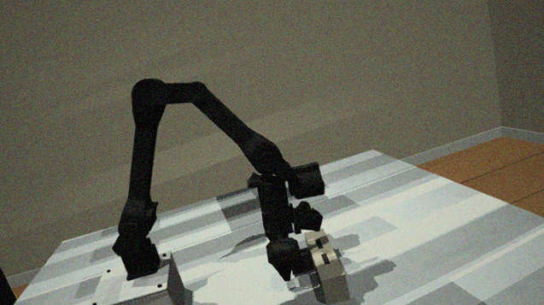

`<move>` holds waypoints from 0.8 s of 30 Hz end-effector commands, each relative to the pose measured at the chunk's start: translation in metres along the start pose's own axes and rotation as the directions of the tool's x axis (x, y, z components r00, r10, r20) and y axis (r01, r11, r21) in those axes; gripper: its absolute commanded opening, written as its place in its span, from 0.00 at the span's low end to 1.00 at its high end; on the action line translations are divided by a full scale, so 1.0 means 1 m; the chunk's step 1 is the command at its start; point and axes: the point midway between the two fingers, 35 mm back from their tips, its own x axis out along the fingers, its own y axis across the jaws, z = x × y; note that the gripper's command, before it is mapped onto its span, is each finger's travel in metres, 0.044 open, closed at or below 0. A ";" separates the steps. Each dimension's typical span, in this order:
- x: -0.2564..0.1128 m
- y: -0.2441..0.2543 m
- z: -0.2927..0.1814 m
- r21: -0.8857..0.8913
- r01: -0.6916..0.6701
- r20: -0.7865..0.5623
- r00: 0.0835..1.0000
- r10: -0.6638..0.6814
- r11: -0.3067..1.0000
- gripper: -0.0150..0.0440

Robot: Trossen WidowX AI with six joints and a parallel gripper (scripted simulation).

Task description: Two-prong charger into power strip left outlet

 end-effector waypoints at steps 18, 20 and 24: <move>0.002 0.000 -0.022 0.004 0.002 0.006 1.000 -0.002 1.000 1.00; 0.002 0.000 -0.024 0.004 0.002 0.006 1.000 -0.002 1.000 1.00; 0.003 0.000 -0.028 0.004 0.002 0.006 1.000 -0.002 1.000 1.00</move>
